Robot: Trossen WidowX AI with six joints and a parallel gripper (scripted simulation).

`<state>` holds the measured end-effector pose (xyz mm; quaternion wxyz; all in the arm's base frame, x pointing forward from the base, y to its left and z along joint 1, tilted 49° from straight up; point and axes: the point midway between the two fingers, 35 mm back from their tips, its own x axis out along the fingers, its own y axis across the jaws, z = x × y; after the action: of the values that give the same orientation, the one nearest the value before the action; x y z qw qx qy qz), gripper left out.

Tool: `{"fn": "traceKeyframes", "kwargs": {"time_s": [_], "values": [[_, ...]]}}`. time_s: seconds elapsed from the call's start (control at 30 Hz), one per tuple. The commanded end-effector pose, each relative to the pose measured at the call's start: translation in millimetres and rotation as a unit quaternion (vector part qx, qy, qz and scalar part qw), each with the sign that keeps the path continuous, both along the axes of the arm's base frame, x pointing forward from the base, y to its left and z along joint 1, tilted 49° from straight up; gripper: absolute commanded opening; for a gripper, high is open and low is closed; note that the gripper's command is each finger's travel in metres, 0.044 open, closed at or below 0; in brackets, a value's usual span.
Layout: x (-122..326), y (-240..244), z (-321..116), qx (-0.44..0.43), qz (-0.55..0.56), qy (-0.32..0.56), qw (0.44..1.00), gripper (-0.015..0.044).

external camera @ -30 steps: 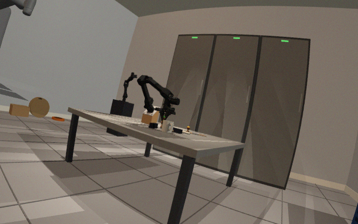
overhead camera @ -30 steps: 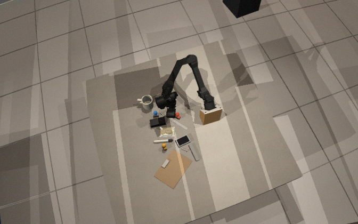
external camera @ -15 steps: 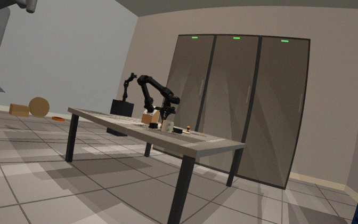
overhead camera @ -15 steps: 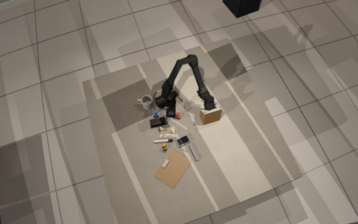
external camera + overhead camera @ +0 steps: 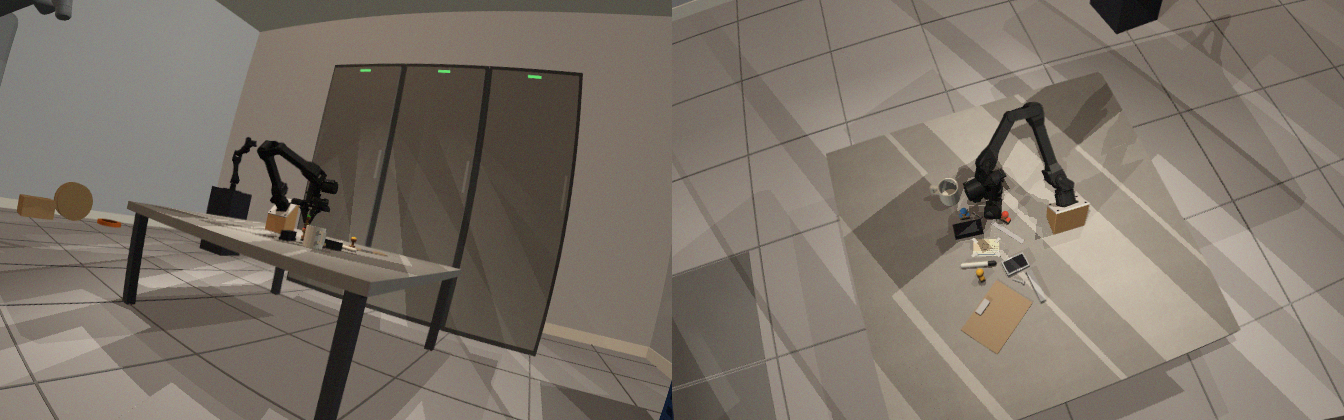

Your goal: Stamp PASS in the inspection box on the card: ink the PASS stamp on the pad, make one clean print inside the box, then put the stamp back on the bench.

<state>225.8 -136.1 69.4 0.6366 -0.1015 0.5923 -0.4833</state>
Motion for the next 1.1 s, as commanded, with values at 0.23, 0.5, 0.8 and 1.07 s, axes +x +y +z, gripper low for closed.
{"fn": "traceKeyframes", "kwargs": {"time_s": [0.23,0.5,0.8,1.07], "values": [[5.6,7.4,-1.3,0.003,-0.001,-0.005,1.000,0.0000],[24.7,33.8,-28.9,0.012,0.002,-0.008,1.000,0.0000],[38.6,66.0,-62.4,0.018,0.004,-0.009,1.000,0.0000],[43.6,95.4,-94.0,0.019,0.003,-0.008,1.000,0.0000]]}}
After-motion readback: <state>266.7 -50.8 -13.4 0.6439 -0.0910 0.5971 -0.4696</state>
